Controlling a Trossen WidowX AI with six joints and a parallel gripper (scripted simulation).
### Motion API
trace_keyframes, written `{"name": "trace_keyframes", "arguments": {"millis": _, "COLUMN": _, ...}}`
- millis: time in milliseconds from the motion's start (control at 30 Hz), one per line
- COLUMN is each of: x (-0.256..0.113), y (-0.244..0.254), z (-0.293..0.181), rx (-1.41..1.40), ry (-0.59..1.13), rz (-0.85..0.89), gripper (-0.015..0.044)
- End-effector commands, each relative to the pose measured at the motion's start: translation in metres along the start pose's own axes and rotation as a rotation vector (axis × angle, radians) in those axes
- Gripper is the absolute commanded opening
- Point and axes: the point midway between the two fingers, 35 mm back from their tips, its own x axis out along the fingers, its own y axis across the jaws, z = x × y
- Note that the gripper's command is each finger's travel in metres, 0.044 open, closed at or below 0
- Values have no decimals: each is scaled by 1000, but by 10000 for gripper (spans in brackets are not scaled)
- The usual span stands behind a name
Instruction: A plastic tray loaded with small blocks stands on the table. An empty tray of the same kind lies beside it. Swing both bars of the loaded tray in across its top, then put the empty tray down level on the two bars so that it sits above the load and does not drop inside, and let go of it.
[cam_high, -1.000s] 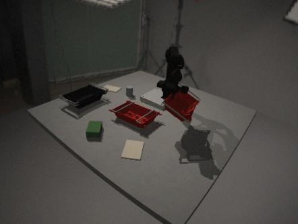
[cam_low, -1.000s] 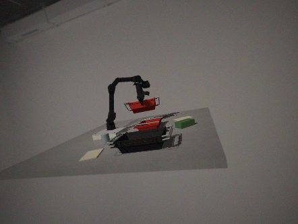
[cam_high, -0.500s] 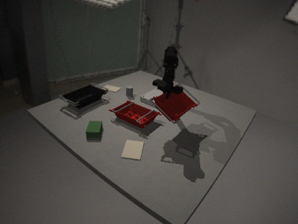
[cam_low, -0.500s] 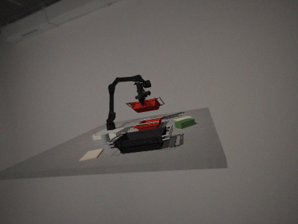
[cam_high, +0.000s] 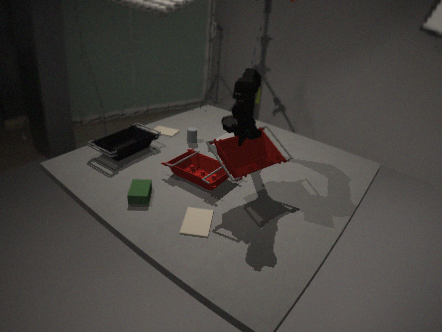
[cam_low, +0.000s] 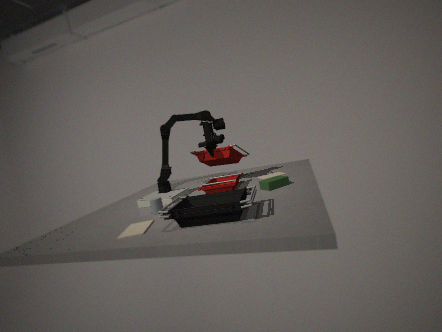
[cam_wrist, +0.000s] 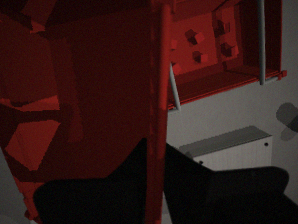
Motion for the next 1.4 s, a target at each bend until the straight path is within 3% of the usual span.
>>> {"name": "trace_keyframes", "arguments": {"millis": 0, "x": -3, "y": -7, "z": 5, "rx": 88, "ry": -1, "rz": 13, "gripper": 0}}
{"name": "trace_keyframes", "arguments": {"millis": 1367, "x": -3, "y": -81, "z": 46, "rx": 798, "ry": -4, "rz": 9, "gripper": 0}}
